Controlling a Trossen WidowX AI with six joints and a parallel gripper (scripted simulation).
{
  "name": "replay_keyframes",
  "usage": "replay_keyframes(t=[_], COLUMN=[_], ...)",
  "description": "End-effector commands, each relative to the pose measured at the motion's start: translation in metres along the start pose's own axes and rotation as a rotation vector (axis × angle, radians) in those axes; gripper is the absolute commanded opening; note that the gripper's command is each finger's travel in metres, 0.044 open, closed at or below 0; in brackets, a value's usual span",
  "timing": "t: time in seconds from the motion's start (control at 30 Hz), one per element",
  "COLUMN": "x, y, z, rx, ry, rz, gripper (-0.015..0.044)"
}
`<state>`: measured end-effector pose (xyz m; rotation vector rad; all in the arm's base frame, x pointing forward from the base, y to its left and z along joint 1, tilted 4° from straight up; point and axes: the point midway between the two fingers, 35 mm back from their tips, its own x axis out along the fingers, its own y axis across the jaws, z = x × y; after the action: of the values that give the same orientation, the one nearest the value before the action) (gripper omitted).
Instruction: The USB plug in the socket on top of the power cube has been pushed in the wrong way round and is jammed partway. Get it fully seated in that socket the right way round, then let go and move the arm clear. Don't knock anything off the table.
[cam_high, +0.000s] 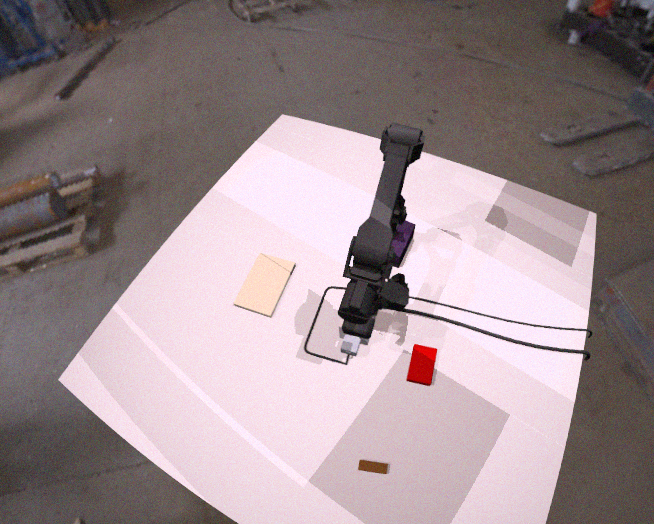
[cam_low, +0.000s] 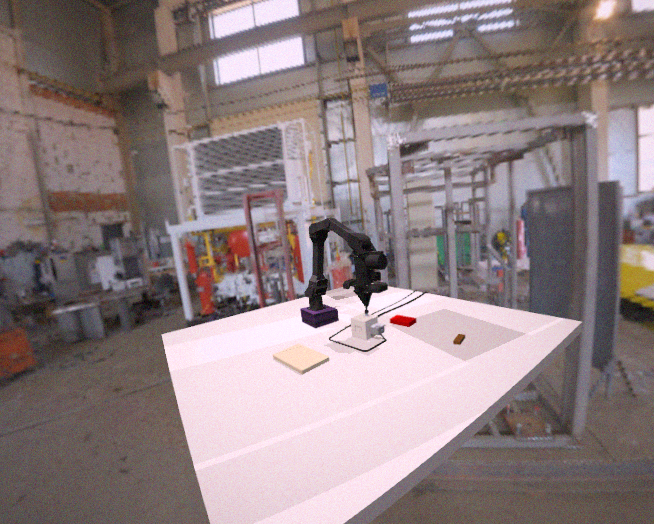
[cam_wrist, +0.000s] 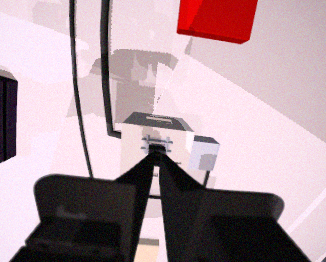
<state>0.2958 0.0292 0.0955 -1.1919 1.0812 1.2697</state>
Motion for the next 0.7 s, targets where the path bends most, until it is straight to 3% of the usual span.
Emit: replay_keyframes(t=[0.0, 0.67], x=[0.001, 0.0034], y=[-0.0002, -0.0002], z=[0.0005, 0.0005], rx=[0.003, 0.003], ry=[-0.003, -0.003], rz=[-0.001, -0.001], gripper=[0.0, 0.0])
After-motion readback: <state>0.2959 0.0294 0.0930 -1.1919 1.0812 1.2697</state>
